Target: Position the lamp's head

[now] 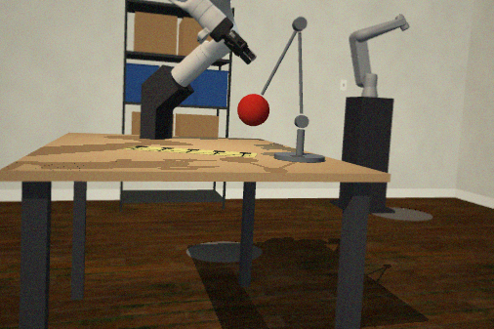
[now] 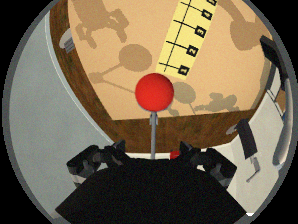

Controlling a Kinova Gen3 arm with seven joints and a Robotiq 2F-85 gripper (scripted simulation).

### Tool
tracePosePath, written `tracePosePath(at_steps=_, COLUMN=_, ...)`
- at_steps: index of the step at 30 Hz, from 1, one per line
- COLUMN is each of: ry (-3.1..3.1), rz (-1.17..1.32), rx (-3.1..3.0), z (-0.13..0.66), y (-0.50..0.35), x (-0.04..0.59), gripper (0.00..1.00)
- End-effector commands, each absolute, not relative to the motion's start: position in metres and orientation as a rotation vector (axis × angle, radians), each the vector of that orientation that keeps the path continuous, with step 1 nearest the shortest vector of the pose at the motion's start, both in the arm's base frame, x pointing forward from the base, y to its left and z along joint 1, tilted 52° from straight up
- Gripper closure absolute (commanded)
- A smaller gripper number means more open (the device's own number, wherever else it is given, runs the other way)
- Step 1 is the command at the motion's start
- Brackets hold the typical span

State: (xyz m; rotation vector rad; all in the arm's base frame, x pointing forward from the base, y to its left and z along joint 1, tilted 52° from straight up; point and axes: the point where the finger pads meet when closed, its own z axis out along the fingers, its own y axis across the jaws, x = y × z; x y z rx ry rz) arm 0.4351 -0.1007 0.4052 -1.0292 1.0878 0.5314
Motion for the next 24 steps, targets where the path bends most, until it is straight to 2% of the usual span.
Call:
tracePosePath(at_steps=1, ry=1.087, rz=0.534, rx=-1.032, z=0.406, y=-0.095, x=0.437, gripper=0.0)
tracePosePath(at_steps=24, ry=1.09, rz=0.526, rx=-1.029, z=0.411, y=-0.049, x=0.463, gripper=0.0)
